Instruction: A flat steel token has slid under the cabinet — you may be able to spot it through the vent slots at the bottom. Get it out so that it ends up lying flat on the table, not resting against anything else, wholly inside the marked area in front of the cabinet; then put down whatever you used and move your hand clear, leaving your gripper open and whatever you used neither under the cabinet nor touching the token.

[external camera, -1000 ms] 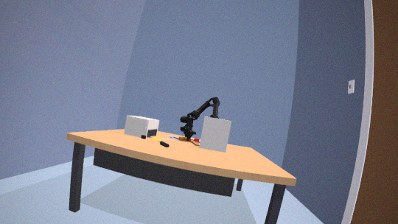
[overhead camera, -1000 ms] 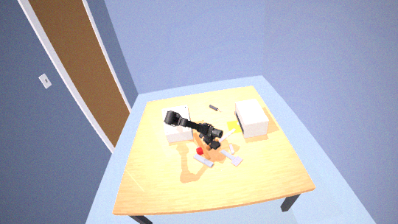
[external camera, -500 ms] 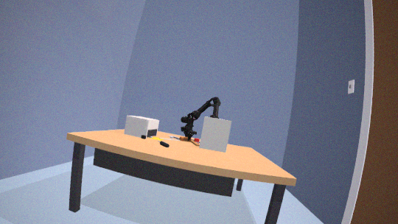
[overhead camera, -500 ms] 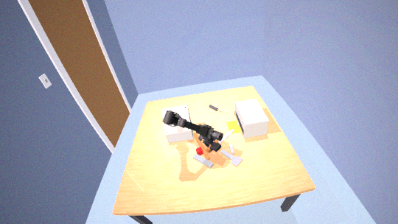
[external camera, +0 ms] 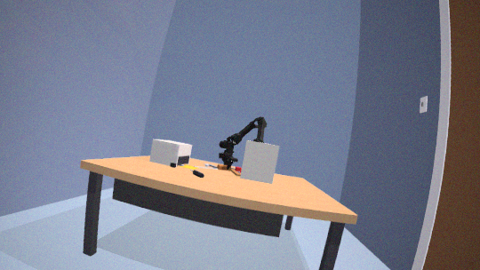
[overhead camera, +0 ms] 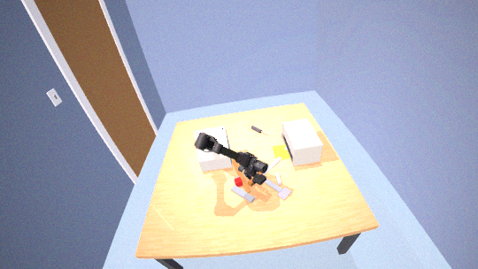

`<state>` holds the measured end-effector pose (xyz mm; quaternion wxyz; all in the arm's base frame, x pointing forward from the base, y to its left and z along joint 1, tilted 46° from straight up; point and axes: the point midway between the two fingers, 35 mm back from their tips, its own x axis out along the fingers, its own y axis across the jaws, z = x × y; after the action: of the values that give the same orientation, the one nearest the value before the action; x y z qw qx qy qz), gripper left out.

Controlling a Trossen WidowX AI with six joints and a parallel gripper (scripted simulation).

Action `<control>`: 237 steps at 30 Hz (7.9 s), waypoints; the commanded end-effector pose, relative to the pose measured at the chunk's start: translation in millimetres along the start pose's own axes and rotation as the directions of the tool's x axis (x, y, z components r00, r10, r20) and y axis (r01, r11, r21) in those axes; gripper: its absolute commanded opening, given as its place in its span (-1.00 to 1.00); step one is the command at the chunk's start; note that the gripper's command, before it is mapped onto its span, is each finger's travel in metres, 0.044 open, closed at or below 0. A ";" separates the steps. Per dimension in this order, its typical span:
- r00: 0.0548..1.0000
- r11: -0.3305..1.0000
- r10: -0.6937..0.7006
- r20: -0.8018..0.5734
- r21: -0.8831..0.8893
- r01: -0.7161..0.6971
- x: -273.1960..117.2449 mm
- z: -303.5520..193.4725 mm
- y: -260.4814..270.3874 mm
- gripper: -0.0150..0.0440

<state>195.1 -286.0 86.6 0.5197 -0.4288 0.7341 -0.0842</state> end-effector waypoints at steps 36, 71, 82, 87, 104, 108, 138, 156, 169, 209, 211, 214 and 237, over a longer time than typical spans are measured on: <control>1.000 1.000 -0.011 0.002 0.001 0.011 -2.7 -6.7 -29.1 -0.49; 1.000 1.000 -0.010 0.004 0.001 0.010 -2.8 29.4 -29.1 -0.49; 1.000 1.000 -0.011 0.003 0.001 0.011 -2.8 10.9 -27.6 -0.49; 1.000 1.000 -0.006 -0.002 0.004 0.006 -1.2 13.3 -28.0 -0.05; 1.000 1.000 -0.011 0.003 0.010 0.011 -0.9 12.5 -28.9 0.42; 1.000 1.000 -0.011 0.003 0.009 0.011 -0.3 12.5 -28.7 0.42; 1.000 1.000 -0.013 0.001 0.012 0.013 0.4 19.3 -29.6 -0.49; 1.000 1.000 -0.010 0.004 0.012 0.010 0.8 50.2 -28.4 -0.49; 1.000 1.000 -0.009 0.005 0.012 0.009 0.7 72.0 -28.1 -0.49; 1.000 1.000 -0.009 0.008 0.013 0.009 0.2 133.7 -28.7 -0.49; 1.000 1.000 -0.009 0.008 0.013 0.009 0.2 136.8 -28.7 -0.49; 1.000 1.000 -0.009 0.008 0.014 0.009 0.1 141.4 -28.8 -0.49; 1.000 1.000 -0.009 0.008 0.014 0.009 0.3 166.0 -26.0 -0.49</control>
<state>346.3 -250.8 30.1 0.5230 -0.4295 0.7307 -0.0900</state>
